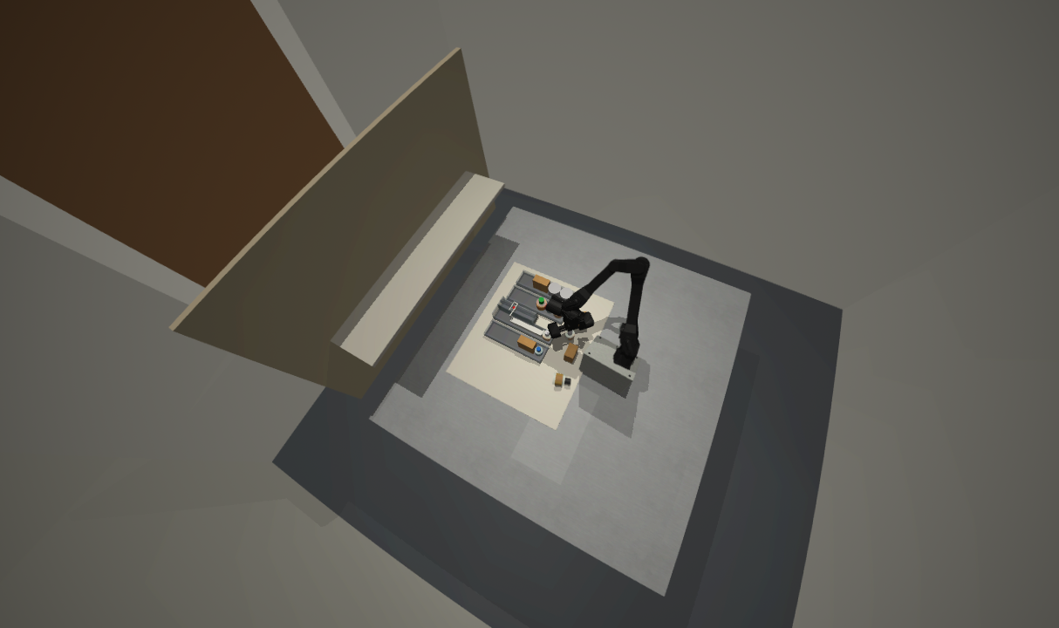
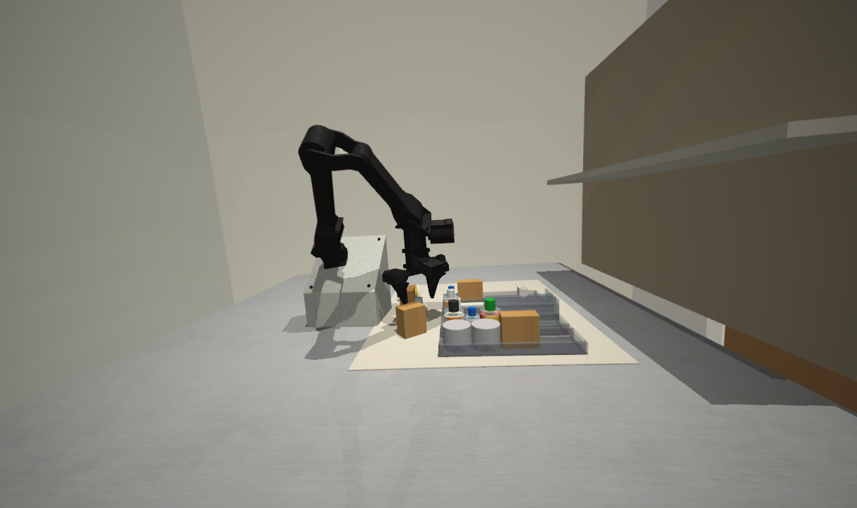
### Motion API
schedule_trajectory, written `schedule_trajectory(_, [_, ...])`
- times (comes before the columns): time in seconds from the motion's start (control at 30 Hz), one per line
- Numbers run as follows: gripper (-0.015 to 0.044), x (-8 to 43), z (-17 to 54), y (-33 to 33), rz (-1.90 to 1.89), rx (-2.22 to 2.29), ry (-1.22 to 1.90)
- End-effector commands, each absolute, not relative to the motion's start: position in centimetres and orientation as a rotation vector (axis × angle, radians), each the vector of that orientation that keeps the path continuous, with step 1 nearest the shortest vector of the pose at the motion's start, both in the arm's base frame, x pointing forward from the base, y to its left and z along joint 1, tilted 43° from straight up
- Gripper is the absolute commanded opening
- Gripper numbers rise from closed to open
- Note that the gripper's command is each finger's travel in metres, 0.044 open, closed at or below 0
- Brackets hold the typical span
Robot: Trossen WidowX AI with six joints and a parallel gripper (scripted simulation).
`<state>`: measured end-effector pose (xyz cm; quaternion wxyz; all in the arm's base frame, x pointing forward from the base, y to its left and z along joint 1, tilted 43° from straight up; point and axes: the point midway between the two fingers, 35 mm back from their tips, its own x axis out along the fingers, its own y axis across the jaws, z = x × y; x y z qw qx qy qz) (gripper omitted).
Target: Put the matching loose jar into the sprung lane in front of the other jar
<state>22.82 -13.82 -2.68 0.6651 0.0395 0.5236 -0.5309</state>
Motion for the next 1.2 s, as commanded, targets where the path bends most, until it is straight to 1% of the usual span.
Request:
schedule_trajectory(0.0, [0.0440, 22.7, -3.1, -14.2, -1.199, 0.083, 1.185])
schedule_trajectory(0.5, [0.0440, 22.3, -4.6, -15.6, -1.200, 0.081, 1.185])
schedule_trajectory(0.8, [0.0204, 22.3, -4.6, -15.6, -1.200, 0.081, 1.185])
schedule_trajectory(0.97, [0.0170, 22.3, -4.6, -15.6, -1.200, 0.081, 1.185])
schedule_trajectory(1.17, [0.0013, 22.9, -3.3, -14.5, -1.197, 0.086, 1.186])
